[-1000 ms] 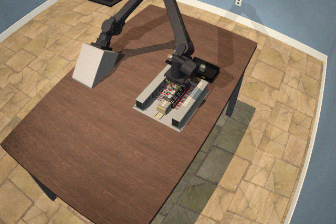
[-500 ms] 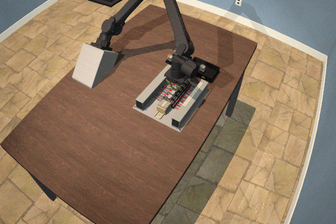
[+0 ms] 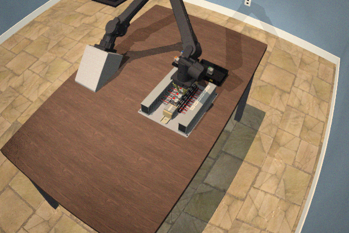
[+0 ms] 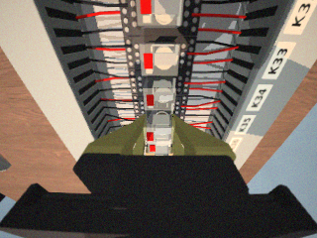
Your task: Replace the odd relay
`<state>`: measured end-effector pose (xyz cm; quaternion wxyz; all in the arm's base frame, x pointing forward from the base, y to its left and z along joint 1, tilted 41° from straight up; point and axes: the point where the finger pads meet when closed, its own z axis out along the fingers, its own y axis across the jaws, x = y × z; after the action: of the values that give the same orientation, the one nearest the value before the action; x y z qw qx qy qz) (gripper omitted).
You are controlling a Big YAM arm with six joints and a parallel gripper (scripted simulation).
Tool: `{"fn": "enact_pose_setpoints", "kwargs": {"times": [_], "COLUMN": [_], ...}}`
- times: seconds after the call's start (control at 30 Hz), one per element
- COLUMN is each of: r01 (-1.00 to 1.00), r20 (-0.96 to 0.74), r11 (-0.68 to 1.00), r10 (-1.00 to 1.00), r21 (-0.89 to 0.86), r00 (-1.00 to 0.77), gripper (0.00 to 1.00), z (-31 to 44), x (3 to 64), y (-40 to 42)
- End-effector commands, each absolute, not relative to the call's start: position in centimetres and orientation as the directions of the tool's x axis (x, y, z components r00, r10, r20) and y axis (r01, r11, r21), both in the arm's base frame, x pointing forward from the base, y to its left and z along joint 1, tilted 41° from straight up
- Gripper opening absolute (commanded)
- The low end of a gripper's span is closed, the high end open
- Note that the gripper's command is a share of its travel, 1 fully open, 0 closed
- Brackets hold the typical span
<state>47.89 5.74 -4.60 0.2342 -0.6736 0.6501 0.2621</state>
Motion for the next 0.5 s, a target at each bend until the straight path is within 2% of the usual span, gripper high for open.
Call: {"fn": "enact_pose_setpoints", "kwargs": {"times": [0.0, 0.47], "r01": [-0.999, -0.999], "r20": [-0.655, -0.656], "r11": [-0.040, -0.044], "r10": [-0.754, -0.753], "r21": [-0.020, -0.010], "r00": [0.044, 0.039], "gripper": [0.00, 0.00], "z": [-3.31, -3.68], "x": [49.93, 49.71], "y": [5.68, 5.91]}}
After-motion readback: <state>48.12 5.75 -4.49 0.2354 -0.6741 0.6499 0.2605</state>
